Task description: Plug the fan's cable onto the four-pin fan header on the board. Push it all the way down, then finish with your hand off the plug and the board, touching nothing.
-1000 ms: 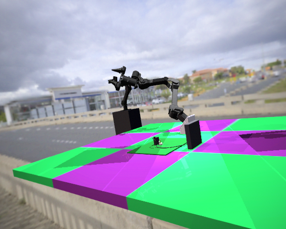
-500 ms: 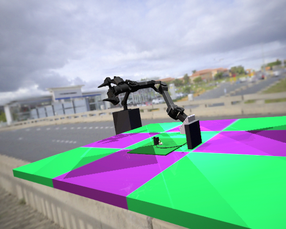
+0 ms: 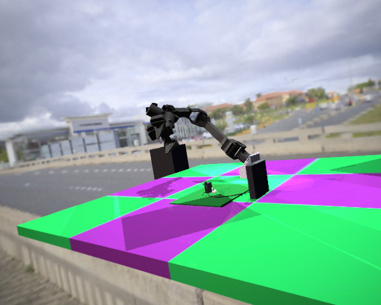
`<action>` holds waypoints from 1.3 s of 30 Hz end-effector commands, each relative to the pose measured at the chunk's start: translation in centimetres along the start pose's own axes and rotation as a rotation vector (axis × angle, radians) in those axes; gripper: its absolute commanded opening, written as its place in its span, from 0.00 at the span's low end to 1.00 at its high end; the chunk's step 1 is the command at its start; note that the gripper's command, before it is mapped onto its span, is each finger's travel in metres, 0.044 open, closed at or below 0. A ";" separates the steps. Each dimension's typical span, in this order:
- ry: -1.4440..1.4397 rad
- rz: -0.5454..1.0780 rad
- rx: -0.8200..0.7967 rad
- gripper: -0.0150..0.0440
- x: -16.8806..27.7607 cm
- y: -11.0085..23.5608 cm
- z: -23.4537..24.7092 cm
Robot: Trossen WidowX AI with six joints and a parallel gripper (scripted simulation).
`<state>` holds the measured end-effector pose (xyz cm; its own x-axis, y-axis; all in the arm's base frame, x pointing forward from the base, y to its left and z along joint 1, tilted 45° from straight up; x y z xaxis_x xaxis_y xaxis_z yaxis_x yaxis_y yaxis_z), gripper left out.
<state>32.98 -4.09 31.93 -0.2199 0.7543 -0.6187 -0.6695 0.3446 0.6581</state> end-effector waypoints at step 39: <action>1.153 0.471 0.806 1.00 15.8 -11.7 -7.6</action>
<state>32.17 -0.07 11.60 -0.9851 0.1691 -0.0320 0.0966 0.6971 0.7104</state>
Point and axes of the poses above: the point midway between the two fingers, 35 mm back from their tips, its own y axis back along the fingers, its own z axis across the jaws, x = y × z, the point moved 9 cm from there along y, back along the fingers, and after that the axes turned 1 degree about -y, right-handed, at the moved point
